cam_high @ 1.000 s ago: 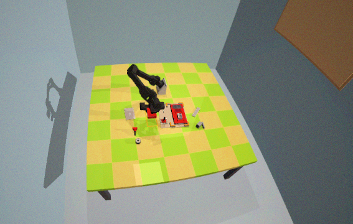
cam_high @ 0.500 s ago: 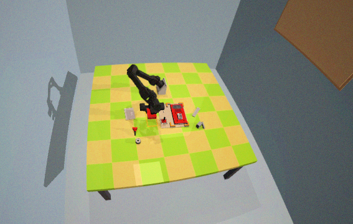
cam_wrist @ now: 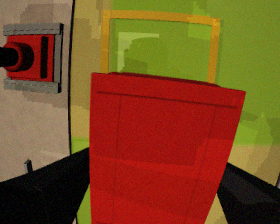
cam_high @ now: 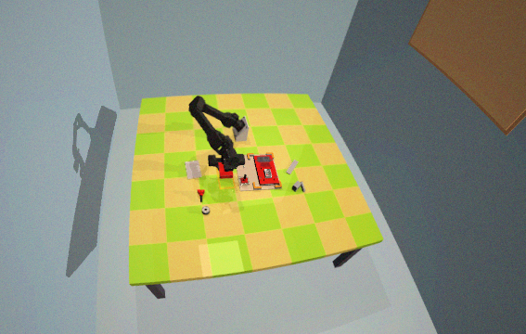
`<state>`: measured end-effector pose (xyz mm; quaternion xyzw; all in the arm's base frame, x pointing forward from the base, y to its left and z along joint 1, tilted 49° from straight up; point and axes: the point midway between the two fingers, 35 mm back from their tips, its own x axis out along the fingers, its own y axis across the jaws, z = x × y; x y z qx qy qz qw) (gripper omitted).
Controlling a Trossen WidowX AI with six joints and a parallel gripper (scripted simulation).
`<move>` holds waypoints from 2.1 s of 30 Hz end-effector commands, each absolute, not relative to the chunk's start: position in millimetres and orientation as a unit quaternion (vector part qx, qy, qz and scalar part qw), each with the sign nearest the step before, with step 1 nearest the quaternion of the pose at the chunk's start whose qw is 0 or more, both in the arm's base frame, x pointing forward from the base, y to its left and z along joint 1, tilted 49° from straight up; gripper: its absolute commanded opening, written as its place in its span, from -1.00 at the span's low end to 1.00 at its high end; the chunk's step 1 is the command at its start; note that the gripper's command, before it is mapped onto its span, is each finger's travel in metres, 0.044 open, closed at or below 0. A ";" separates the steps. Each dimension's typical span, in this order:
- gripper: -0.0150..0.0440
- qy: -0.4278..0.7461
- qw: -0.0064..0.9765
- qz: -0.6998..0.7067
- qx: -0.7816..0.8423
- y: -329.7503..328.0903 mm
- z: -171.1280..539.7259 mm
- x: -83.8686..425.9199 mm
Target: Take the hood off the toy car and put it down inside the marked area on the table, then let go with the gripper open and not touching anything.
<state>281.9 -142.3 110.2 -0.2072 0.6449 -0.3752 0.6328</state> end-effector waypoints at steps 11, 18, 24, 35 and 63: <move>-0.49 0.647 0.629 -0.375 -0.212 -149.0 104.3 277.8; -0.49 0.647 0.629 -0.375 -0.212 -150.0 103.5 277.5; -0.49 0.647 0.629 -0.375 -0.212 -152.0 101.8 277.2; -0.49 0.647 0.629 -0.375 -0.212 -156.1 98.3 276.7; -0.31 0.645 0.632 -0.377 -0.208 -163.6 92.6 276.8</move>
